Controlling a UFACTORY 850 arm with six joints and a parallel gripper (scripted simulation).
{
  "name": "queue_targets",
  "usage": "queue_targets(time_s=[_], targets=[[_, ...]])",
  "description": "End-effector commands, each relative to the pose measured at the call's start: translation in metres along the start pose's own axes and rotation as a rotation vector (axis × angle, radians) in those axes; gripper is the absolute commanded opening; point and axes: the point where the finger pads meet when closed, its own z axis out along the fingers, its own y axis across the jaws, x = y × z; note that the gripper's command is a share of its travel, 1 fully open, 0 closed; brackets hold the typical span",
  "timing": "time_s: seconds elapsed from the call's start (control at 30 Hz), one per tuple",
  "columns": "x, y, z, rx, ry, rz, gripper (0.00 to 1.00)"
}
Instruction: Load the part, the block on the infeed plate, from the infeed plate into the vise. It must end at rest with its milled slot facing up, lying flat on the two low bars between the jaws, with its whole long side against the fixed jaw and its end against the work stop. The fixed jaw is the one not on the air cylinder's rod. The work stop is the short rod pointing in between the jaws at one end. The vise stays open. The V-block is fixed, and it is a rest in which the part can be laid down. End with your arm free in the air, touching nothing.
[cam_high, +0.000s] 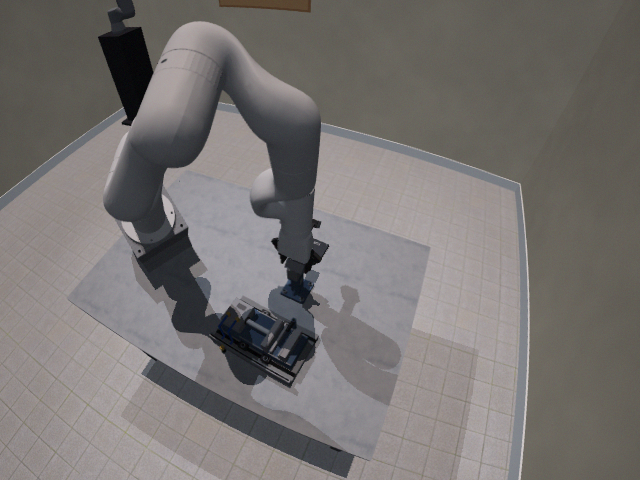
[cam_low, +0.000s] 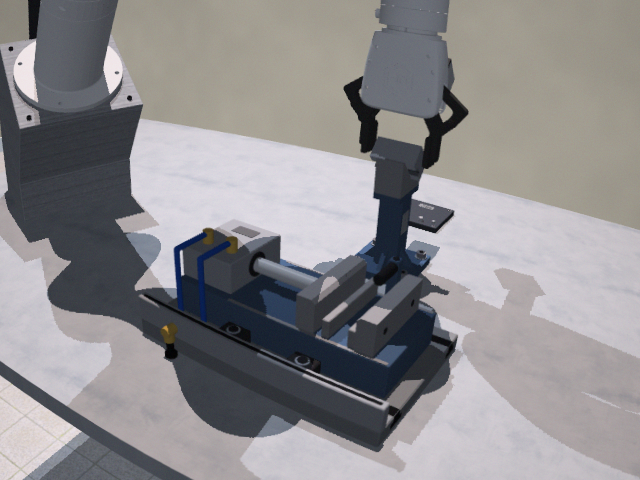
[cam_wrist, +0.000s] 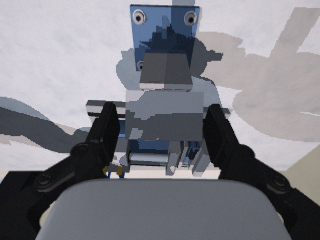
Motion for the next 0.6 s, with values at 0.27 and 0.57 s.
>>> queue_targets(time_s=[0.27,0.57], targets=[[-0.0014,0.0016,0.0006,-0.013,0.155,0.001,0.89],[-0.0021,0.0019,0.0008,-0.014,0.224,0.001,0.89]])
